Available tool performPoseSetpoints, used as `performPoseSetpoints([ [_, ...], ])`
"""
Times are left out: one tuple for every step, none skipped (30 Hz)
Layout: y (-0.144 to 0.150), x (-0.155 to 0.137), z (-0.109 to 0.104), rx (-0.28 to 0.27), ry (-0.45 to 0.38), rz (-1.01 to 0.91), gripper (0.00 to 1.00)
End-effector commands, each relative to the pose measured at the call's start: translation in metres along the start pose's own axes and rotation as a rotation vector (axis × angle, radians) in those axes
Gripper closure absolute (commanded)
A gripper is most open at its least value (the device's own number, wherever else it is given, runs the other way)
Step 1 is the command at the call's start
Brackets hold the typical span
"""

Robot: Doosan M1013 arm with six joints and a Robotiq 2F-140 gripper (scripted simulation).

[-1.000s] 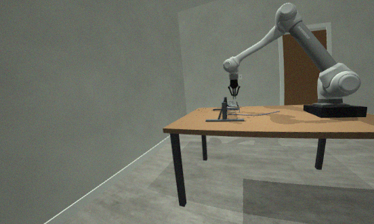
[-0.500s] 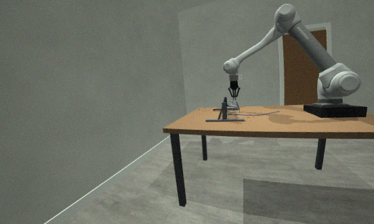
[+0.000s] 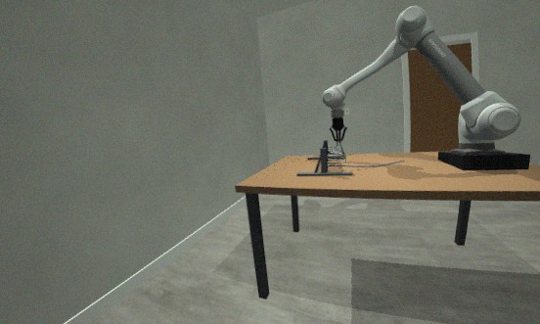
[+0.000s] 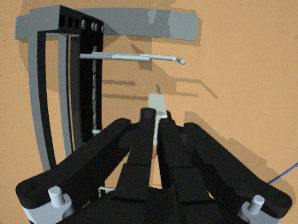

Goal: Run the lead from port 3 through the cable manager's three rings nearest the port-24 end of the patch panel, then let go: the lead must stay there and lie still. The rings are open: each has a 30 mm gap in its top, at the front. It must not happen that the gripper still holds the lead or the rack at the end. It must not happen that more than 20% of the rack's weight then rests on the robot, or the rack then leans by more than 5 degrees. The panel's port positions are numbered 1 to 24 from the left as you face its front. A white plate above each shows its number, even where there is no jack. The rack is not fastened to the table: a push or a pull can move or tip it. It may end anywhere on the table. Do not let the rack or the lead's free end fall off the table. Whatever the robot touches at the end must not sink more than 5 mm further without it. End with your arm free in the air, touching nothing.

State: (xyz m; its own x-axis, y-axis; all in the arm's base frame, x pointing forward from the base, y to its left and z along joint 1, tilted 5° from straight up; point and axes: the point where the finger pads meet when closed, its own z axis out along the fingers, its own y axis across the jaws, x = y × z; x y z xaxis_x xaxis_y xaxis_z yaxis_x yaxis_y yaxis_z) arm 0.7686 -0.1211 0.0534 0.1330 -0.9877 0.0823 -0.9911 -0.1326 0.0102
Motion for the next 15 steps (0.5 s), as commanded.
performPoseSetpoints([
  [0.0045,0.0029,0.0048,-0.007,0.001,0.004,1.0],
  [0.0045,0.0029,0.0048,-0.007,0.001,0.004,1.0],
  [0.0044,0.0029,0.0048,-0.007,0.001,0.004,1.0],
  [0.0043,0.0029,0.0048,-0.007,0.001,0.004,1.0],
  [0.0043,0.0029,0.0048,-0.007,0.001,0.004,1.0],
  [0.0043,0.0029,0.0048,-0.007,0.001,0.004,1.0],
  [0.004,0.0029,0.0048,-0.007,0.001,0.004,1.0],
  [0.0037,0.0029,0.0048,-0.007,0.001,0.004,1.0],
  [0.0033,0.0029,0.0048,-0.007,0.001,0.004,1.0],
  [0.0028,0.0029,0.0048,-0.007,0.001,0.004,1.0],
  [0.0021,0.0029,0.0048,-0.007,0.001,0.004,1.0],
  [0.0014,0.0029,0.0048,-0.007,0.001,0.004,1.0],
  [0.0005,0.0029,0.0048,-0.007,0.001,0.004,1.0],
  [-0.0005,0.0029,0.0048,-0.007,0.001,0.004,1.0],
  [-0.0016,0.0029,0.0048,-0.007,0.001,0.004,1.0],
])
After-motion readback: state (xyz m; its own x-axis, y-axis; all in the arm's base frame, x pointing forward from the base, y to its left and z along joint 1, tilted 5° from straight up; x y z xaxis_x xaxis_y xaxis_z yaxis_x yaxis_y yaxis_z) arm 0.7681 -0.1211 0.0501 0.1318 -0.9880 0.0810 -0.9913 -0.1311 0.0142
